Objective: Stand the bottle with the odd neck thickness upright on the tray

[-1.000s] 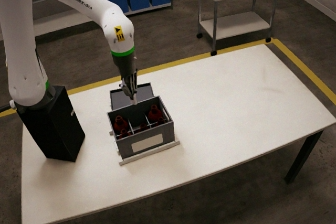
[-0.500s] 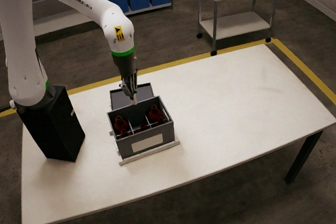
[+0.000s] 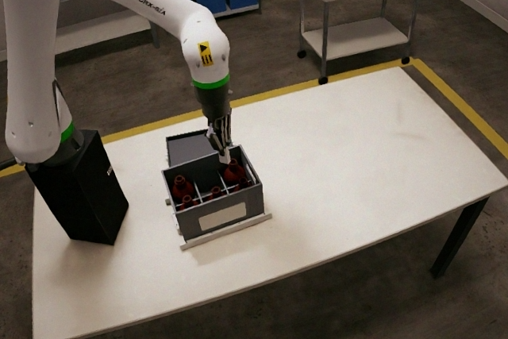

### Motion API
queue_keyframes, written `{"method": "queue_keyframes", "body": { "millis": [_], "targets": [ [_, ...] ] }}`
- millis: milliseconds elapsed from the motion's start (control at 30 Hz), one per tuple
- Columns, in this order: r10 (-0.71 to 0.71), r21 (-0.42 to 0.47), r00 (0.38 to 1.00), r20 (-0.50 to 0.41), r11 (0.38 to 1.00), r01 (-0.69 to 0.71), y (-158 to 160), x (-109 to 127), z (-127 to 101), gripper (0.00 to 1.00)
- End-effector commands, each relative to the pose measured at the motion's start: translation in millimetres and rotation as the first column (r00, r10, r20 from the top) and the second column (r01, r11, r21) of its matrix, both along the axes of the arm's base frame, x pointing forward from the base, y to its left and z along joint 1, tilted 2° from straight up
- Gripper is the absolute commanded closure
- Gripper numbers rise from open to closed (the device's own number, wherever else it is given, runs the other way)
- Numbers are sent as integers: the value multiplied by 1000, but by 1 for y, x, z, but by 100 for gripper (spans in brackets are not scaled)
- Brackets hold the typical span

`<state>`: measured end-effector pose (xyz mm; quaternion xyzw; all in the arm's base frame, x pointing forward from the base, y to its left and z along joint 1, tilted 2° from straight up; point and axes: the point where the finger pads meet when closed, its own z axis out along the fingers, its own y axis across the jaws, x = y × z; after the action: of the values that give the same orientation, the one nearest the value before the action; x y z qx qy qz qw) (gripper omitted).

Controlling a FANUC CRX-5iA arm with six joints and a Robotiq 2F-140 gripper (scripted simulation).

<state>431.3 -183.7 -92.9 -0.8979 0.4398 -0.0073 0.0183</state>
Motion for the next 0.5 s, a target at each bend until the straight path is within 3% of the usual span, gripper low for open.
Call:
{"method": "queue_keyframes", "body": {
  "millis": [0, 200, 233, 467],
  "targets": [
    [2, 8, 1000, -3, 1000, -2, -35, 25, -3, 90],
    [2, 8, 1000, -3, 1000, -2, -43, 29, -3, 90],
    [2, 8, 1000, -3, 1000, -2, -43, 29, -3, 56],
    [2, 8, 1000, -3, 1000, -2, -43, 29, -3, 56]
  ]
}}
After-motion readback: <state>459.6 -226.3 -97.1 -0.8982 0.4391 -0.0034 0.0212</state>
